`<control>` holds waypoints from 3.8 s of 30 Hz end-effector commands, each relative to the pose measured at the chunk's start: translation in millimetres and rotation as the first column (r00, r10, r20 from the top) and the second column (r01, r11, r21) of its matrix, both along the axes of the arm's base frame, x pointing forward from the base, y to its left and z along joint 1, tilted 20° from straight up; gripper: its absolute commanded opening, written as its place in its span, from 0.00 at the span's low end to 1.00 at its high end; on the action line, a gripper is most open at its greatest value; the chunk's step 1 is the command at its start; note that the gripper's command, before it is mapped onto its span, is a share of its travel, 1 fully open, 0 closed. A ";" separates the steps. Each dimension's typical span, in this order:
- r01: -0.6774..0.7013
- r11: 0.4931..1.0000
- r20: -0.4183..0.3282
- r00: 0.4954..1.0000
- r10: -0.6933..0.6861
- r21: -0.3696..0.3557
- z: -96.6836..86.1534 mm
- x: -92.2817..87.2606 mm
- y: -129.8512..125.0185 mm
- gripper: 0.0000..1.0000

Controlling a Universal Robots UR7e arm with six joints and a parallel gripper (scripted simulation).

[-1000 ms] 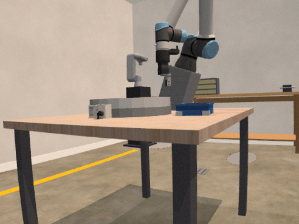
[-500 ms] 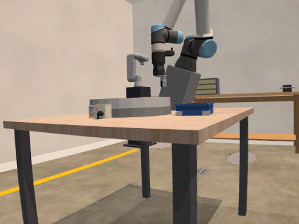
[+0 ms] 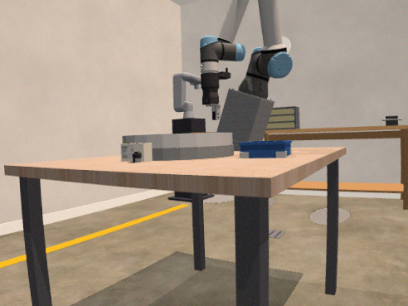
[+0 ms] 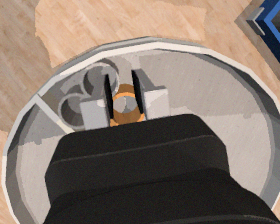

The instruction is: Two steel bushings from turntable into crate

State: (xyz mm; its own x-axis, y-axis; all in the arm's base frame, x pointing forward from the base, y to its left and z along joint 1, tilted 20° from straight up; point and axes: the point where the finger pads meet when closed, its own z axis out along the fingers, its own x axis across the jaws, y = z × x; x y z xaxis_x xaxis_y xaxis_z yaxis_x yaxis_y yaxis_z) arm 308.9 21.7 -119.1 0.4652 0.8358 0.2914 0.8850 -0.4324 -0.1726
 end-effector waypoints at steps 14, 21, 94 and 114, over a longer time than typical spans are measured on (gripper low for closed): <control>-0.025 1.000 0.014 1.000 0.025 0.008 -4.1 0.5 -9.1 0.45; -0.024 1.000 0.013 1.000 0.024 0.008 -17.8 0.3 -3.9 0.45; -0.025 1.000 0.014 1.000 0.025 0.008 -49.6 -0.2 7.7 0.45; -0.025 1.000 0.014 1.000 0.025 0.008 -53.7 -0.3 9.2 0.45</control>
